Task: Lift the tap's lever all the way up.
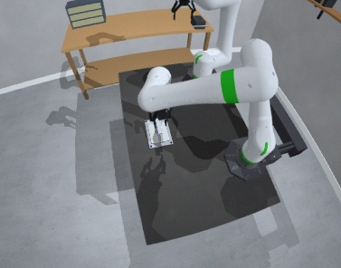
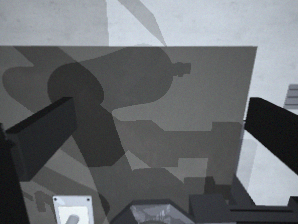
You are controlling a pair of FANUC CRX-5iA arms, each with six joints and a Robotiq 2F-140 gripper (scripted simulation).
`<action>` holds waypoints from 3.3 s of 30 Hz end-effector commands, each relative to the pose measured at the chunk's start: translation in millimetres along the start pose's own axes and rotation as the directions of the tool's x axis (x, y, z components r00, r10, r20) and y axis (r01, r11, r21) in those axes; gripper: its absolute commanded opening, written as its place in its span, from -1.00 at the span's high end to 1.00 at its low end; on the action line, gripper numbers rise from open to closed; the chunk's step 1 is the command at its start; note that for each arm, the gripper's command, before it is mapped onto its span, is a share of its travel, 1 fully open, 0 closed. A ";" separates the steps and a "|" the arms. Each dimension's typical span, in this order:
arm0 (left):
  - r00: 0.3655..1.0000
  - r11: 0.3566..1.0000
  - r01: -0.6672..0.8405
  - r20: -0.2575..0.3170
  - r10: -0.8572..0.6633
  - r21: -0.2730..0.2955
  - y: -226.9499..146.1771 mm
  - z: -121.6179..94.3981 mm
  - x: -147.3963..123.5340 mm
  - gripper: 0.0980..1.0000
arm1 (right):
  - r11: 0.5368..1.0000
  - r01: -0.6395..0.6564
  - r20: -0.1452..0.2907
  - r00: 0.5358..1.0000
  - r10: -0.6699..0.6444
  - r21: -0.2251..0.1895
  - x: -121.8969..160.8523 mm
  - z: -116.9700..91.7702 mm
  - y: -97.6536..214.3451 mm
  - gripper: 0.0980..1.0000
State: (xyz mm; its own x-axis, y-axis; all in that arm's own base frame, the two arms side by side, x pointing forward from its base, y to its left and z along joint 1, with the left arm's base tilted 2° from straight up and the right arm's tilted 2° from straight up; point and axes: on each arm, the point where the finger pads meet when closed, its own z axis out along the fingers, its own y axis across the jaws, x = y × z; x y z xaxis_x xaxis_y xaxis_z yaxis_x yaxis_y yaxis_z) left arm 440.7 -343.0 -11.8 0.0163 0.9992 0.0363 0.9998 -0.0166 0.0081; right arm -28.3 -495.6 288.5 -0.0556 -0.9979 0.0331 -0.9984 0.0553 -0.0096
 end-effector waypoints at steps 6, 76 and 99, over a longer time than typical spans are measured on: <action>1.000 1.000 0.000 0.002 0.000 -0.002 0.8 9.8 -0.8 0.20 | 1.000 0.000 -0.002 1.000 0.000 0.000 0.3 -0.9 0.1 -1.00; 1.000 1.000 0.000 0.002 0.000 -0.002 1.6 50.2 -2.1 0.20 | 1.000 0.000 -0.002 1.000 0.000 0.000 0.3 -0.9 0.1 -1.00; 1.000 1.000 0.000 0.002 0.000 -0.002 2.3 50.2 -2.7 0.20 | 1.000 0.000 -0.002 1.000 0.000 0.000 0.3 -0.9 0.1 -1.00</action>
State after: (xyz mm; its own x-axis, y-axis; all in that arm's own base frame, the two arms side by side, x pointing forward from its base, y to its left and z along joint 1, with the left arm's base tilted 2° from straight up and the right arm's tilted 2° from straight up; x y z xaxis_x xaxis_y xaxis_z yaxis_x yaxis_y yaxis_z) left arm 442.8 -343.3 -63.1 0.0163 0.9992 0.0362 0.9998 -0.0167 0.0089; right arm -28.3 -495.6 288.5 -0.0556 -0.9979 0.0331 -0.9984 0.0553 -0.0096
